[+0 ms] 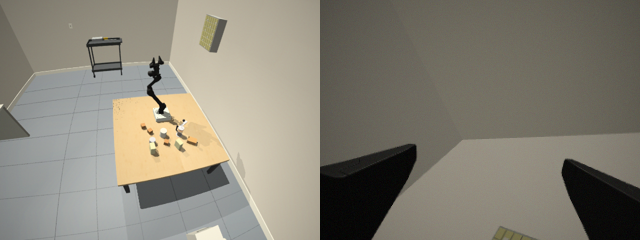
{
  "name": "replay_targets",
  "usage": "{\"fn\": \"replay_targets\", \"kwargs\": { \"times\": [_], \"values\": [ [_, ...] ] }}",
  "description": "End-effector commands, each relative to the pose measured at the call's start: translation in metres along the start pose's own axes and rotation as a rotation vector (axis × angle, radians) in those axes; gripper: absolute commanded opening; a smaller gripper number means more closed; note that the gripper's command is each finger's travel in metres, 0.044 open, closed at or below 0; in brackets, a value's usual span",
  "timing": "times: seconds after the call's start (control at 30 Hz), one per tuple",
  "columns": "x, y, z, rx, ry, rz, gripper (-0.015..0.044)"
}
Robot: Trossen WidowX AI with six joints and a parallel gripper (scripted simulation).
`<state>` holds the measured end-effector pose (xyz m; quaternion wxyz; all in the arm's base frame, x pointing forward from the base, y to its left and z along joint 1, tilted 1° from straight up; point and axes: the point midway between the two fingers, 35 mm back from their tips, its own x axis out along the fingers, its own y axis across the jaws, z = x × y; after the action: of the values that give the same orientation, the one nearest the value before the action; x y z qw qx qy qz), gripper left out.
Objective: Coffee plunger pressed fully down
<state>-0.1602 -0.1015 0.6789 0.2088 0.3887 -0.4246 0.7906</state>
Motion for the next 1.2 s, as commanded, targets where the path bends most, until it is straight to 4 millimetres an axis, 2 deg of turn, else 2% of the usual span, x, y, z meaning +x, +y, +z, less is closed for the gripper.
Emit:
{"fn": "replay_targets", "kwargs": {
  "times": [0.0, 0.17, 0.37, 0.53, 0.67, 0.8, 0.93, 1.03, 1.17],
  "values": [
    [-0.012, -0.065, -0.024, -0.046, 0.039, -0.211, 0.044],
    [-0.041, -0.136, -0.051, -0.091, 0.1, -0.456, 0.044],
    [-0.089, -0.202, -0.078, -0.159, 0.195, -0.712, 0.044],
    [-0.145, -0.255, -0.098, -0.246, 0.314, -0.94, 0.044],
    [-0.202, -0.29, -0.111, -0.306, 0.436, -1.135, 0.044],
    [-0.264, -0.314, -0.12, -0.358, 0.576, -1.324, 0.044],
    [-0.33, -0.326, -0.127, -0.394, 0.738, -1.508, 0.044],
    [-0.382, -0.327, -0.129, -0.408, 0.879, -1.645, 0.044],
    [-0.45, -0.316, -0.13, -0.4, 1.084, -1.814, 0.044]
  ]
}}
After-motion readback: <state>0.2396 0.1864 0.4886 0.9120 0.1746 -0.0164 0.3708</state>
